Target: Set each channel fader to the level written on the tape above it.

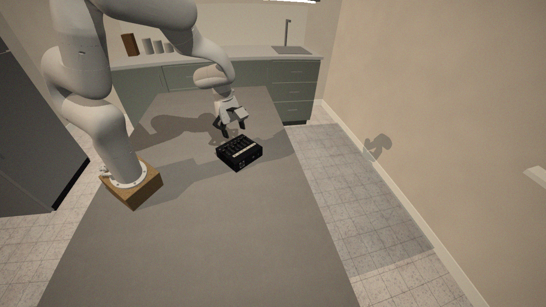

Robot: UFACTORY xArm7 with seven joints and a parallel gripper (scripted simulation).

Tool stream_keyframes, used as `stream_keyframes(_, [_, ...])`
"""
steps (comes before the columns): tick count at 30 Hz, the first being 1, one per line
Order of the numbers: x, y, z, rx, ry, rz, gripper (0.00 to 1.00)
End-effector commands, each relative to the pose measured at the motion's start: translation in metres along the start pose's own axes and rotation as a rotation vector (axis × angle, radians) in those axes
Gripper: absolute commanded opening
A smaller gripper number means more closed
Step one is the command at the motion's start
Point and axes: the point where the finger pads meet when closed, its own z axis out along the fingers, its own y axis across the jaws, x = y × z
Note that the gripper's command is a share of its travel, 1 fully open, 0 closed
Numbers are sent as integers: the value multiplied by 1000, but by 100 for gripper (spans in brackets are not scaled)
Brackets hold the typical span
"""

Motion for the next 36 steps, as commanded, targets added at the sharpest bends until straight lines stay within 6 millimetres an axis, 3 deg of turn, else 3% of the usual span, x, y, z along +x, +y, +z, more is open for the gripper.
stream_keyframes(1, [0,-1,-1,4,-1,1,100])
stream_keyframes(17, [0,-1,-1,3,-1,-1,100])
stream_keyframes(25, [6,-1,-7,-4,-22,-95,100])
stream_keyframes(36, [37,5,-39,22,-133,-538,100])
